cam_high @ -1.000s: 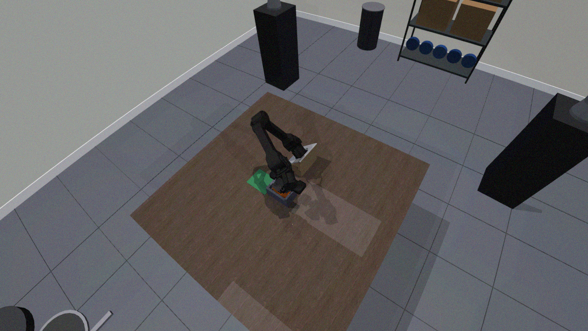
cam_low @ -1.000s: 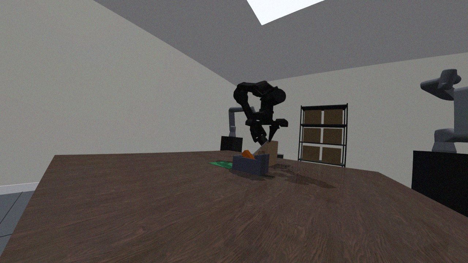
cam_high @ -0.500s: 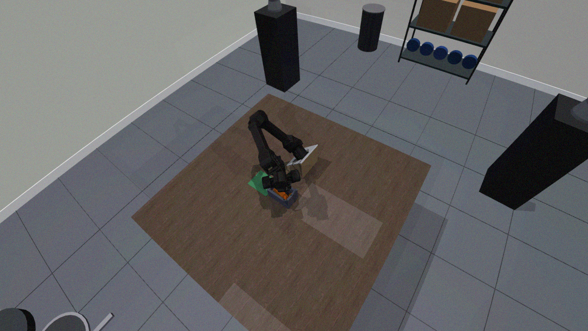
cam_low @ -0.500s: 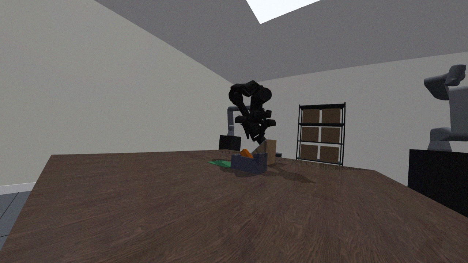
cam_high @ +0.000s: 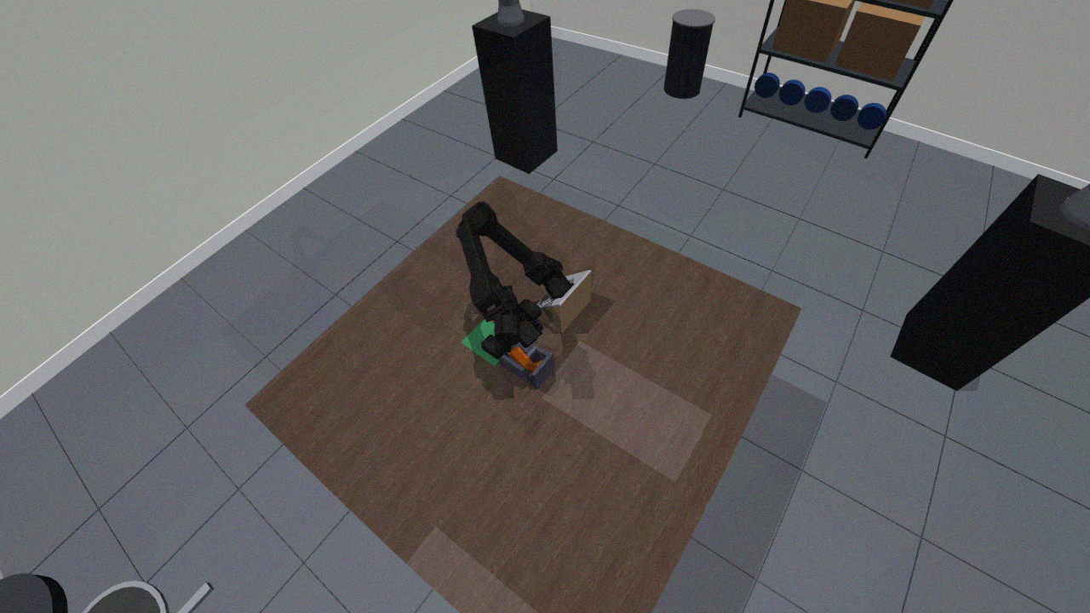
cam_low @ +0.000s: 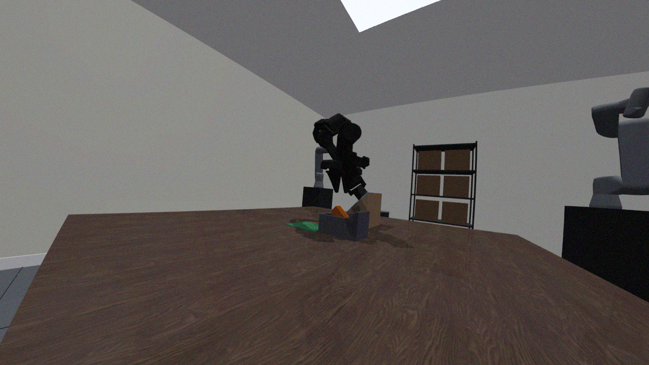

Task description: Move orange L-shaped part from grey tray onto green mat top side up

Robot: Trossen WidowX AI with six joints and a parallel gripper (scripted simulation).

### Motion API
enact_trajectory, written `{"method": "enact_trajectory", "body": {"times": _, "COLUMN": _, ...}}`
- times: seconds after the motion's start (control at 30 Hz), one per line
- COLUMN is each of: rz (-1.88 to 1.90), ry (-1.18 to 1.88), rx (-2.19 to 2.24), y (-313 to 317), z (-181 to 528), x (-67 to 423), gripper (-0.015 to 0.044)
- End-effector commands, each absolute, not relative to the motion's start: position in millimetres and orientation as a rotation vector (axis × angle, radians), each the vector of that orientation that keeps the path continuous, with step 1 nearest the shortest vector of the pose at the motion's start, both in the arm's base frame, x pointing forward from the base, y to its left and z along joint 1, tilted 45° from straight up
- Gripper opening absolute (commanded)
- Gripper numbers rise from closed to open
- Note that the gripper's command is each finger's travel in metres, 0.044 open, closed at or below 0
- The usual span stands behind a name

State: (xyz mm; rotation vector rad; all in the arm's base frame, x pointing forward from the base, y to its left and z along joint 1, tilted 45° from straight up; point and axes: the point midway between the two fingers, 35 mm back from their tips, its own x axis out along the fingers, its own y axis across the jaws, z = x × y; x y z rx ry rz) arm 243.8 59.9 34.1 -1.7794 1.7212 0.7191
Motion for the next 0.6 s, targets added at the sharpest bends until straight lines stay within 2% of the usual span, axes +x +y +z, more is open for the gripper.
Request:
{"method": "enact_trajectory", "body": {"times": 0.0, "rz": 0.731, "ry": 1.723, "rx": -1.794, "y": 51, "z": 28, "x": 243, "gripper": 0.0280}}
{"method": "enact_trajectory", "body": {"times": 0.57, "rz": 0.730, "ry": 1.723, "rx": -1.794, "y": 26, "z": 3, "x": 245, "gripper": 0.0280}}
